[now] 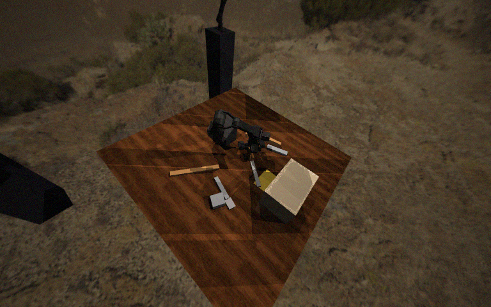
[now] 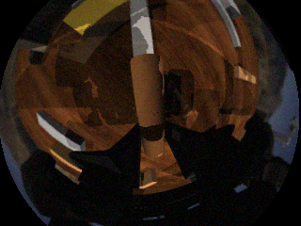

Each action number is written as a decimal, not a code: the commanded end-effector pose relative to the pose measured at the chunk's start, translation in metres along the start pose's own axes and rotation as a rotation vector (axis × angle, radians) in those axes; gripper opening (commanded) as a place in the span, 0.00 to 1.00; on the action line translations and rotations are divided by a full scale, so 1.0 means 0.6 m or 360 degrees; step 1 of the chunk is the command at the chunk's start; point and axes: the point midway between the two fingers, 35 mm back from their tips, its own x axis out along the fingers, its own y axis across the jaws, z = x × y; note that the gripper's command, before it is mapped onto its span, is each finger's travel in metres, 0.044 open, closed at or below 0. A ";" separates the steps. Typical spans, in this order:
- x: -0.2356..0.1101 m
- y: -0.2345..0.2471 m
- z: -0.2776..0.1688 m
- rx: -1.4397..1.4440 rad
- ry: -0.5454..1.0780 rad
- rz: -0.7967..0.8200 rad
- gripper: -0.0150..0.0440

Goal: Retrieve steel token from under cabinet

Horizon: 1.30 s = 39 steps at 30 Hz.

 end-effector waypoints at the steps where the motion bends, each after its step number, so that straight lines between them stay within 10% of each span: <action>1: -0.002 0.012 -0.006 -0.0001 -0.0001 0.0010 0.25; 39: -0.004 0.070 -0.055 0.0000 0.0001 0.0015 0.25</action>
